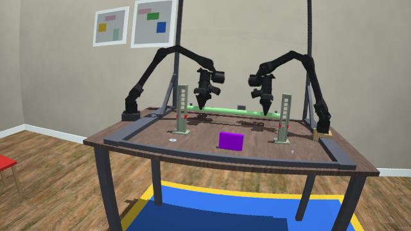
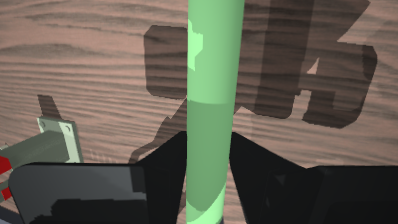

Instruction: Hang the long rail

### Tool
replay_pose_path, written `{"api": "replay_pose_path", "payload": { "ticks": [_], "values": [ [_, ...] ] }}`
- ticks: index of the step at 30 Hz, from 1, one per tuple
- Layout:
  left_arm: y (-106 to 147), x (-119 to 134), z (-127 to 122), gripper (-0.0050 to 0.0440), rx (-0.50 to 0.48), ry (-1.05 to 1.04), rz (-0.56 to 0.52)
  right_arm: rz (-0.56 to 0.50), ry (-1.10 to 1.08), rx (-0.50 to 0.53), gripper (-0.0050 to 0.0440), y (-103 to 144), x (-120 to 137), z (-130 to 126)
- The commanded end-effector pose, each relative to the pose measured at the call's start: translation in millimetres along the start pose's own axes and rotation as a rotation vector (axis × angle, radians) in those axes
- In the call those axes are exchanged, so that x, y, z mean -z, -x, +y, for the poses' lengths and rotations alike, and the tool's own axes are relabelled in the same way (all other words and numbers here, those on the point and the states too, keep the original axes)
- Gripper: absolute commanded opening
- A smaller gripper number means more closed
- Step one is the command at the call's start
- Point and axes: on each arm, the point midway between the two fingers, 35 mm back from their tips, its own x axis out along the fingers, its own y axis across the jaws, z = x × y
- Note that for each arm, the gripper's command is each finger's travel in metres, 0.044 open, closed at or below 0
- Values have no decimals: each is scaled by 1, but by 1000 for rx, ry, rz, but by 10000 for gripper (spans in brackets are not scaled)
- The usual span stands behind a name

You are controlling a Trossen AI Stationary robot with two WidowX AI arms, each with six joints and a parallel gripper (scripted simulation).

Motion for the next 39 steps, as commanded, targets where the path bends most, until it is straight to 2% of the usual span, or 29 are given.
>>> {"api": "replay_pose_path", "payload": {
  "ticks": [1,10,14,26,30,34,39],
  "values": [
    [16,-2,3,-50,65,7,-36,-39,-8,-60,-50,18,-2,-4],
    [15,-3,8,-50,260,1,-38,-40,-3,-255,-50,17,-2,-9],
    [15,-3,9,-50,270,1,-38,-40,-2,-265,-50,17,-2,-10],
    [13,-3,15,-50,485,-5,-39,-40,4,-480,-50,15,-2,-16],
    [13,-3,15,-50,508,-6,-39,-40,4,-504,-50,15,-2,-16],
    [11,-3,18,-50,595,-9,-40,-41,7,-590,-50,13,-2,-19],
    [10,-3,19,-50,641,-10,-40,-41,8,-637,-50,13,-2,-20]
  ]
}}
